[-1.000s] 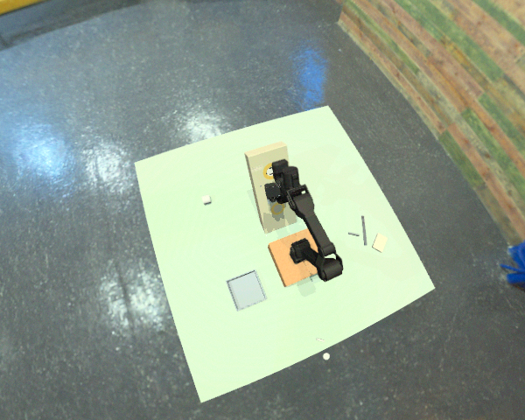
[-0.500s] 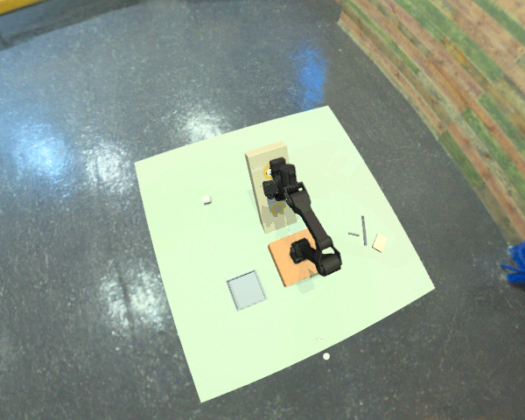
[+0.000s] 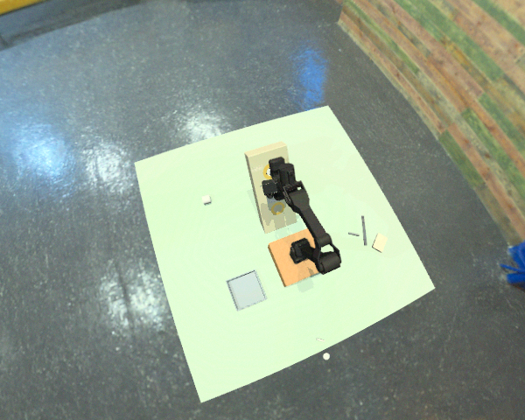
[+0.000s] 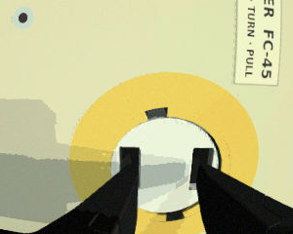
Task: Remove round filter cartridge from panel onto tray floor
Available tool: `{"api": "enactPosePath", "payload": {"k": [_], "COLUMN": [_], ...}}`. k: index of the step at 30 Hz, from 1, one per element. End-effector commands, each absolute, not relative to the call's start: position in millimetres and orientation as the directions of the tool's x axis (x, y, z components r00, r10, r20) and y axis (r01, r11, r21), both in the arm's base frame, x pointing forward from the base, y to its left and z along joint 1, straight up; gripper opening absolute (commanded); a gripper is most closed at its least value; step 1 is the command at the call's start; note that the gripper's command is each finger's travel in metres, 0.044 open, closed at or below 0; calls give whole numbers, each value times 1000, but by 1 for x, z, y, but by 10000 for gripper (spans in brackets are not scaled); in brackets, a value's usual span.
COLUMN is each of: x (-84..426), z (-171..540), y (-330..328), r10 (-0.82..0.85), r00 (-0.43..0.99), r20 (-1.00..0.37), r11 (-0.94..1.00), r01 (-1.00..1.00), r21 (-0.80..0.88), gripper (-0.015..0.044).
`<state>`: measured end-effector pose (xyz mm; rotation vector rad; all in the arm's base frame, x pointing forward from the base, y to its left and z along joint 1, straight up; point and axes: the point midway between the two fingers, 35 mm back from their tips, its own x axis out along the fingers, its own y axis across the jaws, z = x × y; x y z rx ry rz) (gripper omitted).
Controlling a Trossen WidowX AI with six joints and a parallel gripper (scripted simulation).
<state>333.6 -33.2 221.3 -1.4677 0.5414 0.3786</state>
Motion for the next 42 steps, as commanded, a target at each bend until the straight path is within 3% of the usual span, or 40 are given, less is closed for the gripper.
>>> {"api": "enactPosePath", "payload": {"k": [1,42], "x": [335,345], "z": [220,215], "y": [-34,-35], "r10": [-85,-86], "r00": [824,825], "r20": [-560,-559], "r11": [75,75], "r01": [-555,-554], "r21": [-829,-829], "gripper": [117,117]}}
